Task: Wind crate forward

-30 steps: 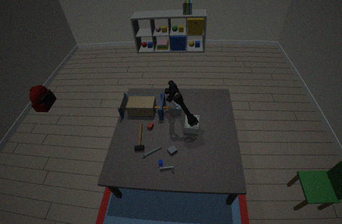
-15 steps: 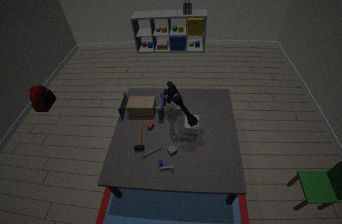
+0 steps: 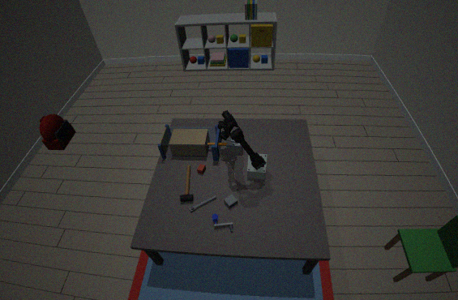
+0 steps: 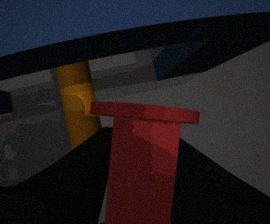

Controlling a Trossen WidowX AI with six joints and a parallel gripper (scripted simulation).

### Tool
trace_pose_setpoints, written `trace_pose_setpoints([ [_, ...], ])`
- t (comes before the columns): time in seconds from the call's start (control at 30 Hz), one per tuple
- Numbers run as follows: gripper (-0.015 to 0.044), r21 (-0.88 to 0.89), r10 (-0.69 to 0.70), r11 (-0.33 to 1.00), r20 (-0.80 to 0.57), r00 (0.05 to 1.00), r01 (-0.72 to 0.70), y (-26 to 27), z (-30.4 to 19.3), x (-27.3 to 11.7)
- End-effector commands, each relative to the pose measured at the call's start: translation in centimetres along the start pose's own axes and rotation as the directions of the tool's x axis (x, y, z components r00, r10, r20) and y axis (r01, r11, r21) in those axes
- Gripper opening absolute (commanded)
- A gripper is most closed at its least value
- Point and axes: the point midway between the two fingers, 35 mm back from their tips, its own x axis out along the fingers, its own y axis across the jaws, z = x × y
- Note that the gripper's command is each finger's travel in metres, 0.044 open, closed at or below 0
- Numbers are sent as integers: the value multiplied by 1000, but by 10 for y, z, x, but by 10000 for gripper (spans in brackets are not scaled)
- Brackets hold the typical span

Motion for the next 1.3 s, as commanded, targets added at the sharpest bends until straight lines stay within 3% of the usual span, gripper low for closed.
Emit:
trace_pose_setpoints([
  [0.0,0,11,21,1000,-7,1000,-21,13,-2,0],
  [1.27,0,13,24,1000,-8,1000,-24,51,-17,-7],
])
